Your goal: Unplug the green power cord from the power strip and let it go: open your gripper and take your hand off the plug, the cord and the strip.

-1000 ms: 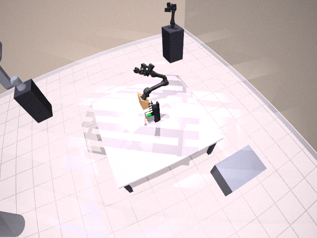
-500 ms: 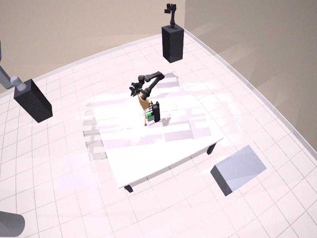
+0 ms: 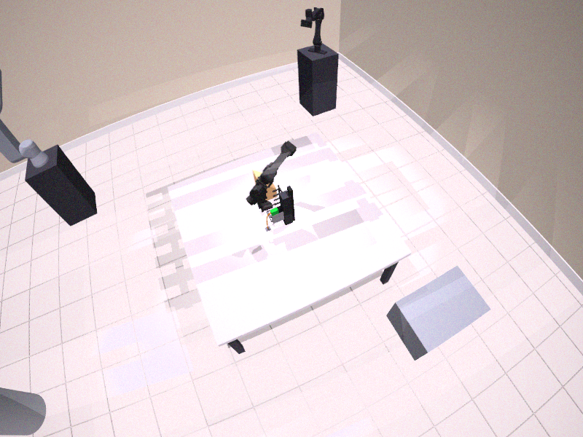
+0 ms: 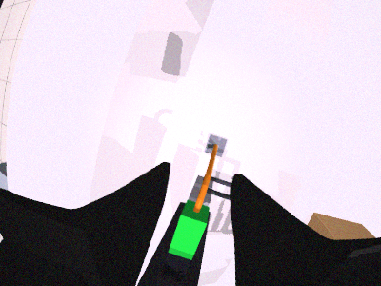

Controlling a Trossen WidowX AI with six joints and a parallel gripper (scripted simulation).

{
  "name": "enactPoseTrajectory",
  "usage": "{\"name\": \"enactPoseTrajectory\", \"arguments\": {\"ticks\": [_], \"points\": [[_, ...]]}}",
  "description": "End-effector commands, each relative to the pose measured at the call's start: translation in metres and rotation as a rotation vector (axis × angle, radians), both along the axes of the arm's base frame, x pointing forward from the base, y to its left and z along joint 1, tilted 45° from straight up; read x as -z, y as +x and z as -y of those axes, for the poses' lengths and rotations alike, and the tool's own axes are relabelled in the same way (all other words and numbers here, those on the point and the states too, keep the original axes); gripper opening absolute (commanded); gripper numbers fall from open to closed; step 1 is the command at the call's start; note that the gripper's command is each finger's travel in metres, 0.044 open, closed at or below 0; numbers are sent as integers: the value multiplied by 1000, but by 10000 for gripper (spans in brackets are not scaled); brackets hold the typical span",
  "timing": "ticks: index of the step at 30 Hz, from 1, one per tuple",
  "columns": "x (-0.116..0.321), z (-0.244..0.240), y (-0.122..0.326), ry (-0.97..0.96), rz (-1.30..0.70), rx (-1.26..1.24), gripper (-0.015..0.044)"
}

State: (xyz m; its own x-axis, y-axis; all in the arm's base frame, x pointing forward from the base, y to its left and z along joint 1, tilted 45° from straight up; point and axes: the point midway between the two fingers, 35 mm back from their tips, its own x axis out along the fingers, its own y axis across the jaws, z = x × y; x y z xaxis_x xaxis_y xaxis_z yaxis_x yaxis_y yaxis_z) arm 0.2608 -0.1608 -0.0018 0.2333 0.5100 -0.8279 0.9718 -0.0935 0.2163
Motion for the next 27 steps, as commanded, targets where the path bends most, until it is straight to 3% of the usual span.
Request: {"name": "enactPoseTrajectory", "arguments": {"ticks": [1,27], "points": [[19,-52,5,219,-170,-60,160],[3,-72,6,228,-178,-63,160]]}}
